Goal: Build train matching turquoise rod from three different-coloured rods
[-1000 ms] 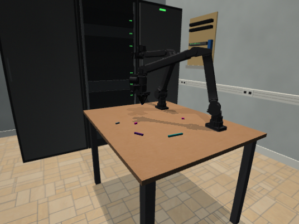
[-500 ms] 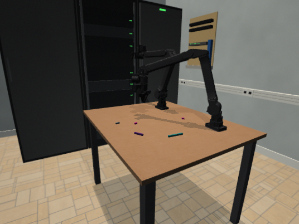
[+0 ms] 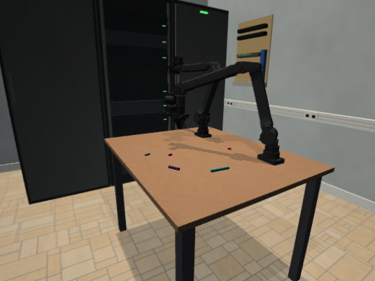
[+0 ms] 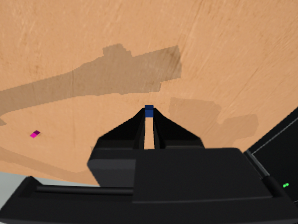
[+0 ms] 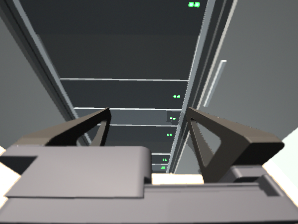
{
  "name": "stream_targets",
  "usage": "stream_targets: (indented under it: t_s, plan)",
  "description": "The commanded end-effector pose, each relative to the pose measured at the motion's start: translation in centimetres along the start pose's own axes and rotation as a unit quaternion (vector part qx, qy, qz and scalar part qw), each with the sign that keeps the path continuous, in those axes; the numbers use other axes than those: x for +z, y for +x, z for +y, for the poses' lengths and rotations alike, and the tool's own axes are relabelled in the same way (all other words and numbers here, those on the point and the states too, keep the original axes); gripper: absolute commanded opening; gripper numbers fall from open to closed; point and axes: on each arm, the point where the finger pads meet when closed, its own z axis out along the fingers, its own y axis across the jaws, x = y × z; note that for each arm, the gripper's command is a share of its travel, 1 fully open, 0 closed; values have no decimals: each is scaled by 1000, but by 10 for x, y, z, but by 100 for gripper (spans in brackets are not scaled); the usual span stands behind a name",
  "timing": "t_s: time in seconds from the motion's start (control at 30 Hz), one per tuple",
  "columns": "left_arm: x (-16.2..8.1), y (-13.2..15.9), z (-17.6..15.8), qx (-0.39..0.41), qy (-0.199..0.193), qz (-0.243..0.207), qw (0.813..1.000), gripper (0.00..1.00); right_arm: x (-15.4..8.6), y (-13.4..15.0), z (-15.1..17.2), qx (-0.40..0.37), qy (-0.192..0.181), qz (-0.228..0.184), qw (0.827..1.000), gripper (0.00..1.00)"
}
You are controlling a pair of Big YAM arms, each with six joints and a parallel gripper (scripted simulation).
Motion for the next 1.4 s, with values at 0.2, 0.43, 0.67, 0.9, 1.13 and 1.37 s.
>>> stream_targets:
  t_s: [0.2, 0.43, 0.67, 0.9, 1.13, 1.37]
  plan:
    - [50, -2, 3, -6, -18, 4, 1000, 4, -4, -12, -9, 6, 9, -17, 1000, 100]
    - [81, -1, 5, -6, -18, 4, 1000, 4, -4, -12, -9, 6, 9, -17, 1000, 100]
    - [95, -1, 6, -6, -18, 4, 1000, 4, -4, -12, -9, 6, 9, -17, 1000, 100]
    - [100, -1, 8, -6, -22, 5, 1000, 4, -4, -12, -9, 6, 9, -17, 1000, 100]
    - [100, -1, 8, -6, -22, 5, 1000, 4, -4, -12, -9, 6, 9, -17, 1000, 100]
    - [100, -1, 8, -6, -22, 5, 1000, 4, -4, -12, -9, 6, 9, -17, 1000, 100]
